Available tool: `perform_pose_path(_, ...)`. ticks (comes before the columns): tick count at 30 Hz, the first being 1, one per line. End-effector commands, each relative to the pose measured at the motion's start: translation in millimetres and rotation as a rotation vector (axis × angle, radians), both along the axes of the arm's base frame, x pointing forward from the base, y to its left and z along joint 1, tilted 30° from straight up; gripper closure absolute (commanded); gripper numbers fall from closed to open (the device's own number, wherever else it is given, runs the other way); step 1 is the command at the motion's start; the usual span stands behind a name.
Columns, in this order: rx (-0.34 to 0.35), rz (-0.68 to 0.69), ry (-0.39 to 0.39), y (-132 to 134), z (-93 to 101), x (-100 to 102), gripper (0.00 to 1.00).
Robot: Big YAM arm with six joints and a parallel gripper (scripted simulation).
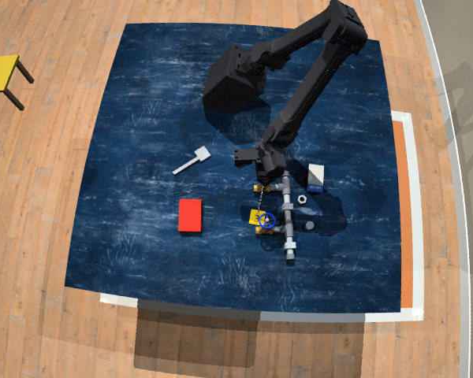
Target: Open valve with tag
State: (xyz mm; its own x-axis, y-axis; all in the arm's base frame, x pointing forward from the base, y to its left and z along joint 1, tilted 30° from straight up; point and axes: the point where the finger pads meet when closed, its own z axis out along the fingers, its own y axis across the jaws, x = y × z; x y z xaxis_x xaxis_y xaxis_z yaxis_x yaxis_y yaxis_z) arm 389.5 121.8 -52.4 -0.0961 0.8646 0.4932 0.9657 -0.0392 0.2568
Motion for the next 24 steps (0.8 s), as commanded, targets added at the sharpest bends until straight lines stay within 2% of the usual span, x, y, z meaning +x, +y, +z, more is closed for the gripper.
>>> perform_pose_path(1,0.010,-0.026,0.003,1.0,3.1,2.0,1.00)
perform_pose_path(17,0.009,-0.020,0.000,1.0,3.1,2.0,1.00)
perform_pose_path(24,-0.014,0.056,-0.046,1.0,3.1,2.1,1.00)
